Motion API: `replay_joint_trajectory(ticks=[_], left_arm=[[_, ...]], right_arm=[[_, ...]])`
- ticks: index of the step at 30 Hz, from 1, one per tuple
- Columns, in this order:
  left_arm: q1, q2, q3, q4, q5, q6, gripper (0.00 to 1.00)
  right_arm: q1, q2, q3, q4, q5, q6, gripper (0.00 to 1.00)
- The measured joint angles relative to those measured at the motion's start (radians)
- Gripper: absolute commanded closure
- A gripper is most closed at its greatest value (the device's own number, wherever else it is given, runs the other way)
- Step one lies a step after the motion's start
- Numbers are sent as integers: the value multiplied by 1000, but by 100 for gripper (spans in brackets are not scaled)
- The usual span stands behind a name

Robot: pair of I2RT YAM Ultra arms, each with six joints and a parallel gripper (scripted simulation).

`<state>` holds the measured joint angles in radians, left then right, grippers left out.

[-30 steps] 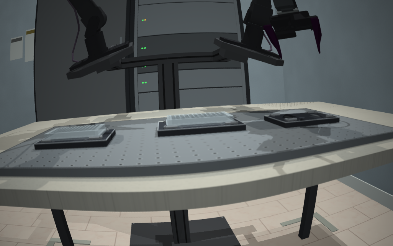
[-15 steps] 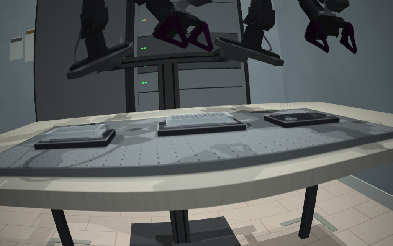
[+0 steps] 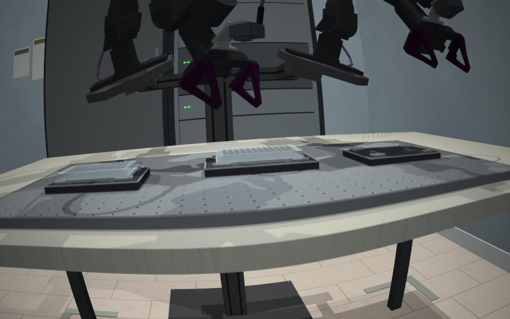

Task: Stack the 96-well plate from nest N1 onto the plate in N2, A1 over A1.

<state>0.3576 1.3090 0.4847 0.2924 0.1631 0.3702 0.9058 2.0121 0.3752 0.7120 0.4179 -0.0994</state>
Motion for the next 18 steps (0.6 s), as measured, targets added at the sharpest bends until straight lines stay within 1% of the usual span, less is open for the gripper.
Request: replay_joint_trajectory(ticks=[18], left_arm=[[0, 0, 0, 6, 2, -4, 0]], right_arm=[[0, 0, 0, 38, -4, -4, 0]])
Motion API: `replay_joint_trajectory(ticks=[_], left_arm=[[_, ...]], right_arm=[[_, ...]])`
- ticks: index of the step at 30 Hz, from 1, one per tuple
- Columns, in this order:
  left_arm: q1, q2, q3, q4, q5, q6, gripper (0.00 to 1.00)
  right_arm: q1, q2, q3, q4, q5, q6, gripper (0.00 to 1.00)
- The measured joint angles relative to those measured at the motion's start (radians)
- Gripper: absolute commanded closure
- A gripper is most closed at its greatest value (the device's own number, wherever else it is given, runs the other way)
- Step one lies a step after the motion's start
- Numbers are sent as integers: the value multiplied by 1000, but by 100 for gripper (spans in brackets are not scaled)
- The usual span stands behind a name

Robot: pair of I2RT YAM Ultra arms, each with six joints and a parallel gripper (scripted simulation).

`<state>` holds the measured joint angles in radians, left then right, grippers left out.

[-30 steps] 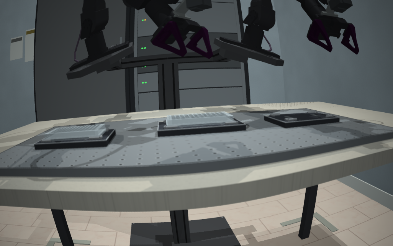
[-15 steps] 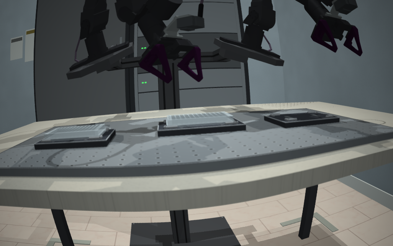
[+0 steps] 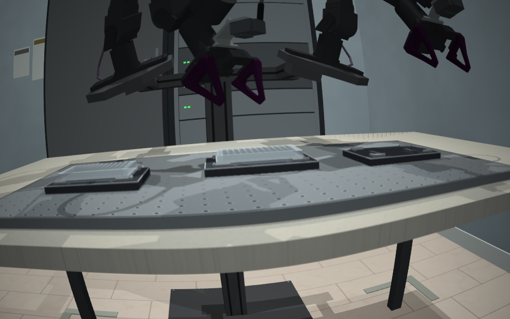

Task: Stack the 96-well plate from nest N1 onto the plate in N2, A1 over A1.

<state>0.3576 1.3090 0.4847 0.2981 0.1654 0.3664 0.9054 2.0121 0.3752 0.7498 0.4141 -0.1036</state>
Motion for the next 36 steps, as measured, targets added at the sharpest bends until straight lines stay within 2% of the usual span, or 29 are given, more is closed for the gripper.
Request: replay_joint_trajectory(ticks=[9, 14, 20, 25, 33, 36], left_arm=[[0, 0, 0, 0, 0, 0, 0], [0, 0, 0, 0, 0, 0, 0], [0, 0, 0, 0, 0, 0, 0], [0, 0, 0, 0, 0, 0, 0], [0, 0, 0, 0, 0, 0, 0], [0, 0, 0, 0, 0, 0, 0]], right_arm=[[-1, 0, 0, -22, -15, -25, 0], [-21, -16, 20, -177, -45, -110, 0], [-40, -38, 129, -387, -70, -222, 0], [-53, -36, 273, -615, -77, -329, 0], [-54, 55, 514, -909, -66, -466, 0], [-54, 85, 561, -986, -60, -497, 0]])
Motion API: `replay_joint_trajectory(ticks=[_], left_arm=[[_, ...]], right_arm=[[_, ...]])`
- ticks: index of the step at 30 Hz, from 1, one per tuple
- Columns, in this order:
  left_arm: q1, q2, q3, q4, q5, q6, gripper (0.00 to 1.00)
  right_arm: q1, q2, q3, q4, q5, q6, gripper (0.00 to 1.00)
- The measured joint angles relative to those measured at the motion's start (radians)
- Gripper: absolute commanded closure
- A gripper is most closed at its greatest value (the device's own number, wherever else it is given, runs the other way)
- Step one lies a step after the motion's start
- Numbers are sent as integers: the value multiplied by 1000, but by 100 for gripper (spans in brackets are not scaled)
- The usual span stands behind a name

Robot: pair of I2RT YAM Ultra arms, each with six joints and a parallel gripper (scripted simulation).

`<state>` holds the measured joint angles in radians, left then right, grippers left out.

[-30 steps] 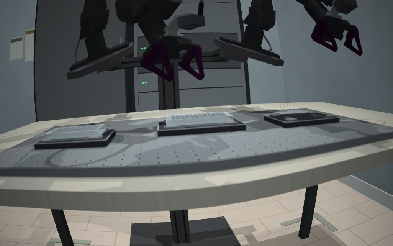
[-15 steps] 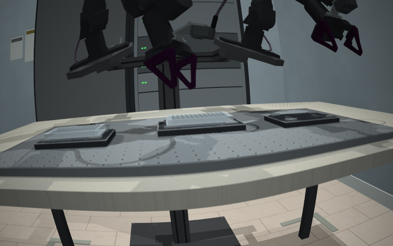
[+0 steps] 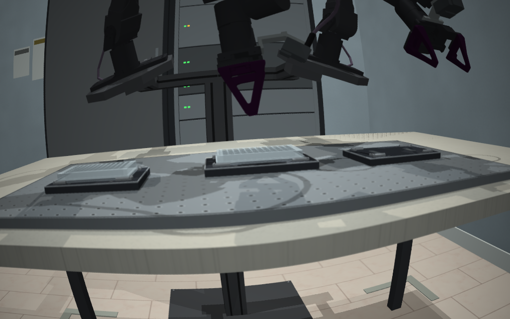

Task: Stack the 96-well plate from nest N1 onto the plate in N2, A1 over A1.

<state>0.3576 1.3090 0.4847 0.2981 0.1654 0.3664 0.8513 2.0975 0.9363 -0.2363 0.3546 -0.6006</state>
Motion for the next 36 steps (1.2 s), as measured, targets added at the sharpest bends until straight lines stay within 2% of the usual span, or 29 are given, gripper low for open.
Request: replay_joint_trajectory(ticks=[6, 11, 36], left_arm=[[0, 0, 0, 0, 0, 0, 0], [0, 0, 0, 0, 0, 0, 0], [0, 0, 0, 0, 0, 0, 0]], right_arm=[[2, 86, 126, -144, 18, -43, 0], [7, 119, 182, -188, 22, -52, 0], [-3, 171, 188, -183, 22, -71, 0]])
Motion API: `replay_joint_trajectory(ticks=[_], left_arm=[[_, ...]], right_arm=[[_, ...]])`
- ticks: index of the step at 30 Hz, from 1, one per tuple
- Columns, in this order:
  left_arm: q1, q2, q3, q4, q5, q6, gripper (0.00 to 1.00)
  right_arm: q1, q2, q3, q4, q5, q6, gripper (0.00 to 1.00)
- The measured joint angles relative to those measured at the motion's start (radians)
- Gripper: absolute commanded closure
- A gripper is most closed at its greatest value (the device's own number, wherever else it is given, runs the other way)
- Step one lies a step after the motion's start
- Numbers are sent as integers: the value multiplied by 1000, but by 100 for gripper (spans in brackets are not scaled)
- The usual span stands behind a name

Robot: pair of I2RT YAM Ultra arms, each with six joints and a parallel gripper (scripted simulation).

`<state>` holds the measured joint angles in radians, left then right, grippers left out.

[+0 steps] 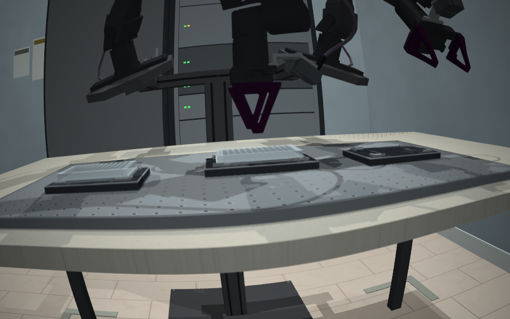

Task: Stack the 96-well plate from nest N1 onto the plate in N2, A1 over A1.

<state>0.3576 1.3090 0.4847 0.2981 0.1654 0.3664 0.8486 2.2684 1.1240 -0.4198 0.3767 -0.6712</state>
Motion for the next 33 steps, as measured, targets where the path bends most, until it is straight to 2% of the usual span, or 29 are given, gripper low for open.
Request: replay_joint_trajectory(ticks=[33], left_arm=[[0, 0, 0, 0, 0, 0, 0]], right_arm=[[-36, 100, 0, 115, 0, -39, 0]])
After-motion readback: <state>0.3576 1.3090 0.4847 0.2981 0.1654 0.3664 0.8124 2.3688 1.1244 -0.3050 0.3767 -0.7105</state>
